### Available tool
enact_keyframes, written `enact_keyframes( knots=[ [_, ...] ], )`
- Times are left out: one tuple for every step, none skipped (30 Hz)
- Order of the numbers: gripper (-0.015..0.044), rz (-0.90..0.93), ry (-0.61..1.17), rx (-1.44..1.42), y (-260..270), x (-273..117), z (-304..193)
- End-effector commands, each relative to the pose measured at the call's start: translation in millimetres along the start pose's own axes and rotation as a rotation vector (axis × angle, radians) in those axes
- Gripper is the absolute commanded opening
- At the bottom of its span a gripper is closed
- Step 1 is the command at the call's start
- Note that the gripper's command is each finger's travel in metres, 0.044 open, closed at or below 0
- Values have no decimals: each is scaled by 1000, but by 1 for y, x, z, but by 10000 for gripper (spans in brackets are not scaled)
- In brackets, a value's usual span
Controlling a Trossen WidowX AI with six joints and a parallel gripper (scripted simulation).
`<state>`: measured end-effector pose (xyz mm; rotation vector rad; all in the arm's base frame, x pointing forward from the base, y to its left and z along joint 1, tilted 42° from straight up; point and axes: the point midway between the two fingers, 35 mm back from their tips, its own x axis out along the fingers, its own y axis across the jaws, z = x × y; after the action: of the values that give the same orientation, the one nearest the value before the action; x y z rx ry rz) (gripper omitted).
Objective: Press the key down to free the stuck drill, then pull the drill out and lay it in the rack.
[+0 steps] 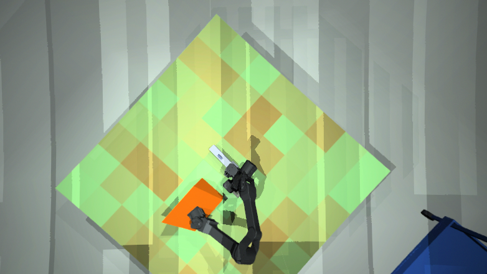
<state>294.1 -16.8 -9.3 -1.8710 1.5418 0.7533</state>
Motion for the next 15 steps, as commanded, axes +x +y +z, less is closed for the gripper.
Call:
enact_keyframes(
  knots=[
    [440, 13, 8, -17, 5, 9, 2],
    [440, 13, 8, -17, 5, 11, 3],
    [440, 13, 8, -17, 6, 12, 3],
    [440, 13, 8, -17, 6, 14, 3],
    [440, 13, 8, -17, 6, 14, 3],
    [440, 13, 9, -17, 6, 15, 3],
    [440, 13, 9, -17, 6, 15, 3],
    [440, 13, 9, -17, 6, 15, 3],
    [440, 13, 9, -17, 6, 15, 3],
    [440, 13, 9, -17, 6, 15, 3],
    [440, 13, 9, -17, 6, 15, 3],
    [440, 13, 9, -17, 6, 15, 3],
    [414, 5, 2, -4, 3, 12, 3],
    [387, 5, 2, -4, 3, 12, 3],
    [361, 5, 2, -4, 3, 12, 3]
  ],
)
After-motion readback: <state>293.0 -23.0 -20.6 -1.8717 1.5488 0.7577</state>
